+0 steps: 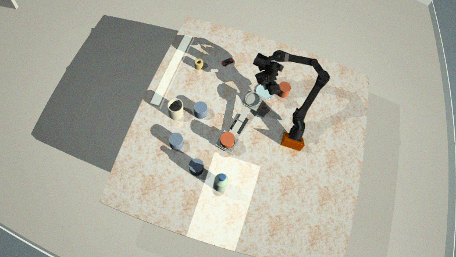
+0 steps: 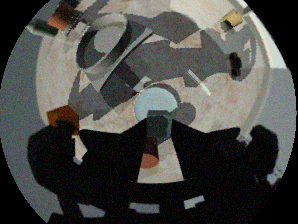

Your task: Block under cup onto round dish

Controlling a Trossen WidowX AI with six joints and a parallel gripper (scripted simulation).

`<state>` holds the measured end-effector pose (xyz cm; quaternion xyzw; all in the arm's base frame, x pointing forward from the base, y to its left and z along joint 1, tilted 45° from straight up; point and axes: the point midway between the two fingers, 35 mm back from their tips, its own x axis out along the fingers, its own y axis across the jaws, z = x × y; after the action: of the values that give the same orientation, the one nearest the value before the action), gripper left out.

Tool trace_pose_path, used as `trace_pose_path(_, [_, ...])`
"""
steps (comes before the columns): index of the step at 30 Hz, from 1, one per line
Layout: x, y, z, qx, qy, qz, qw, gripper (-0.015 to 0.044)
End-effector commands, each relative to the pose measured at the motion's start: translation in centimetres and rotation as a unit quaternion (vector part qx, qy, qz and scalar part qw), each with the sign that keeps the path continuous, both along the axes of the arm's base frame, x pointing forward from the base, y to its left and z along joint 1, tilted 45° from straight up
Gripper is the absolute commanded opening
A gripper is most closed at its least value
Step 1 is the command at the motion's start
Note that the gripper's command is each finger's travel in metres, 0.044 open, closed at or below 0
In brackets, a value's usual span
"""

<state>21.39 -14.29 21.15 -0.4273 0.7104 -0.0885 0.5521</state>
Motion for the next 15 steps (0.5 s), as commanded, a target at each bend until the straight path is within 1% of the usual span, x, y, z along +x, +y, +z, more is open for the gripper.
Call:
trace_pose_path(1, [-0.1,-1.0,-0.9,-0.001,0.0,0.002,1.0,0.0])
trace_pose_path(15, [-0.2,-2.4,-2.2,-0.003,0.0,0.002,1.0,0.0])
